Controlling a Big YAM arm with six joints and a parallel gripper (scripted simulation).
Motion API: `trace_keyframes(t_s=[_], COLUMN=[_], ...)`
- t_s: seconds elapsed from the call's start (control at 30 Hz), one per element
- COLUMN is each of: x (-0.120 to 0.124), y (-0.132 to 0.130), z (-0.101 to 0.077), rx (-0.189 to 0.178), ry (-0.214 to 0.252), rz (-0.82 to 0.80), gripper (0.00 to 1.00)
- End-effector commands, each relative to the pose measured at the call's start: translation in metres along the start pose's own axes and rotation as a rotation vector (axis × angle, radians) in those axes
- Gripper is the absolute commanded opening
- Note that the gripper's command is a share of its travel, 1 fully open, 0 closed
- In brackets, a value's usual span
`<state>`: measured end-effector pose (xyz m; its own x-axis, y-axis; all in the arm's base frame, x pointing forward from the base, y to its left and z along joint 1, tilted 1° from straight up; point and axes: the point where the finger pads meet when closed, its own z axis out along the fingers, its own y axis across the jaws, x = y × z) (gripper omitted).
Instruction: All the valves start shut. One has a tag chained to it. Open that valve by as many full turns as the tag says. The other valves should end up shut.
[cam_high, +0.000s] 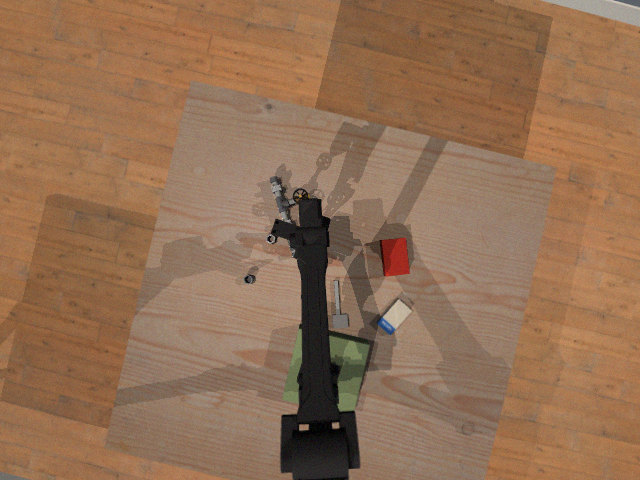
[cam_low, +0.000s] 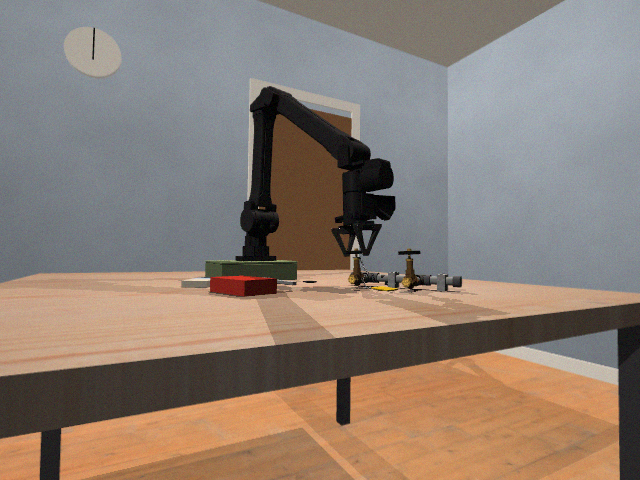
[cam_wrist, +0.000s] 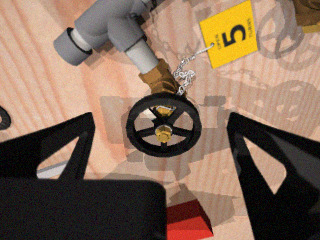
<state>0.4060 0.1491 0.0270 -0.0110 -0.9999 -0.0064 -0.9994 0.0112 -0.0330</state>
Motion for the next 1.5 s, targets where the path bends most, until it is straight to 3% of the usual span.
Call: trace_keyframes(t_s=[0.0,0.43,0.93,1.0,1.03,1.47], x=[-0.0035,-0.0032,-0.0039,-0.0039,-0.0044,-0.0055], y=[-0.0135,-0.0137,-0.0136,-0.0136,-0.0135,-0.0129], z=[-0.0134,-0.0135,-0.0136,-0.0136,-0.0136,-0.0135], rx=[0.035,0.033,0.013,0.013,0.012,-0.018], ry=[-0.017,-0.019,-0.033,-0.033,-0.035,-0.039], rz=[0.020,0.295,1.202,1.202,1.343,2.075], gripper=[1.00,1.00,1.00,1.00,1.00,1.00])
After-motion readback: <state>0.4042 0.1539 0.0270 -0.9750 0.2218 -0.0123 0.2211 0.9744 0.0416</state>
